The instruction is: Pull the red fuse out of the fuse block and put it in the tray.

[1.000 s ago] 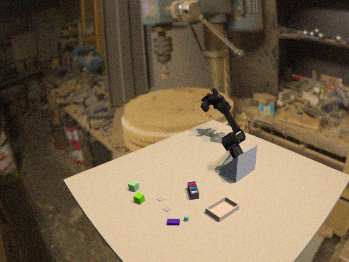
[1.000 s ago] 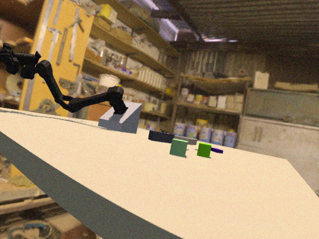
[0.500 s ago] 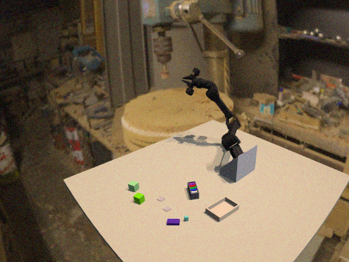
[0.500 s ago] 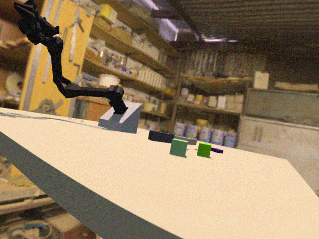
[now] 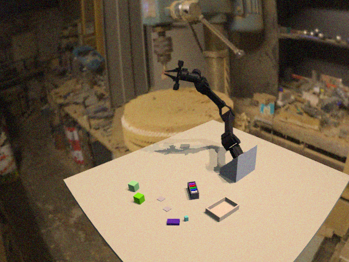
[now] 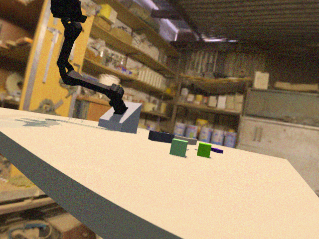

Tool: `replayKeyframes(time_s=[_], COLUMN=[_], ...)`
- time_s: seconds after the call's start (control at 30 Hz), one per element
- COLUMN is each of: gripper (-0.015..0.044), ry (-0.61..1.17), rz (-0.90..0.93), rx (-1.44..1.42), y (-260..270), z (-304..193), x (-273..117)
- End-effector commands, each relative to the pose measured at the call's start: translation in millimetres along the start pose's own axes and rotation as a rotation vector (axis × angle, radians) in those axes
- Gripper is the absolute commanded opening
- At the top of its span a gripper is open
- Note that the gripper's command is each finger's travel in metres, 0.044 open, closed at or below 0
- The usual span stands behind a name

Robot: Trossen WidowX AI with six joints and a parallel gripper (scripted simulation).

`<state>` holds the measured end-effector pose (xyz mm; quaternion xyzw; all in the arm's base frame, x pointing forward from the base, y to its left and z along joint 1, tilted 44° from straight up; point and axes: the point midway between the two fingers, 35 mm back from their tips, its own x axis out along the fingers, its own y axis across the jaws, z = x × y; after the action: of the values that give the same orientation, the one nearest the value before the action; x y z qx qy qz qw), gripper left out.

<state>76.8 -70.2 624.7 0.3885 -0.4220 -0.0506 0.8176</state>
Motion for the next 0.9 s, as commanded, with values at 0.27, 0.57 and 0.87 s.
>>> replayKeyframes(time_s=[0.27, 0.57, 0.87], gripper=[0.0064, 0.0064, 0.0064], ry=[0.376, 0.684, 0.986], rz=[-0.216, -0.449, -0.717], rx=[-0.364, -0.613, -0.866], y=[-69.3, -165.9, -275.4], z=[-186.2, -305.6, -382.0], x=[32.5, 8.4, -56.1])
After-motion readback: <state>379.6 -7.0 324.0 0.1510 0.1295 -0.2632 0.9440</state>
